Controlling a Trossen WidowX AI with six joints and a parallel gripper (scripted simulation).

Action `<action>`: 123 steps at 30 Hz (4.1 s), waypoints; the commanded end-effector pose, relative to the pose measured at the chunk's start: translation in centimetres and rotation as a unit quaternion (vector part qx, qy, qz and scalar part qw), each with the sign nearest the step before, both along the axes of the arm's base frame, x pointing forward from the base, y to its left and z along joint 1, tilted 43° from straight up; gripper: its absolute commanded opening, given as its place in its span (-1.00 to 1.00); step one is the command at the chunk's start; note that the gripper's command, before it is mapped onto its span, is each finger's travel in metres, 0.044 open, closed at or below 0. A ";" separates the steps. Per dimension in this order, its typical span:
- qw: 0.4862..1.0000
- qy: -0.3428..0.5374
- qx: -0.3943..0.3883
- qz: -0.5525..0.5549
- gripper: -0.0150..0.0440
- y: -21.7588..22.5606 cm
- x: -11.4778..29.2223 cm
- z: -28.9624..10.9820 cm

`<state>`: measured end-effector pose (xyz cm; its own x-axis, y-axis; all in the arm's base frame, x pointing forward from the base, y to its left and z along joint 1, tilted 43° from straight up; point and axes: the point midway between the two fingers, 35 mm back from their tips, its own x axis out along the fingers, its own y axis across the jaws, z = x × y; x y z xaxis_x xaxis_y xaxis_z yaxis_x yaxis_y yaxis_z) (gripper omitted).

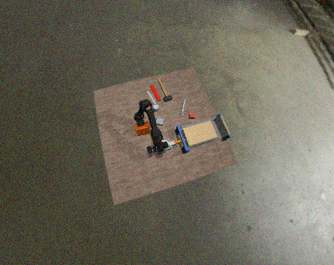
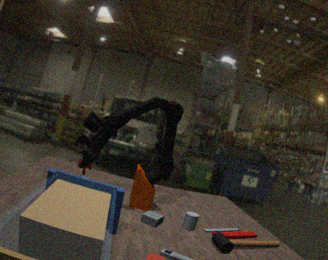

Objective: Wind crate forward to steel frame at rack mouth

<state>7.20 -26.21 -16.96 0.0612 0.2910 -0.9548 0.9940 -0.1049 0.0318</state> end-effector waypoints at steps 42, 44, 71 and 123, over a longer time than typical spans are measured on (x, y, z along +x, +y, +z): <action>1.000 -0.011 -0.012 0.002 -0.49 -4.2 6.5 -2.8; 1.000 -0.011 -0.012 0.002 -0.49 -4.3 6.8 -2.9; 1.000 -0.013 -0.012 0.002 -0.49 -4.6 11.1 -2.6; 1.000 -0.015 -0.010 0.002 -0.49 -1.6 17.8 0.9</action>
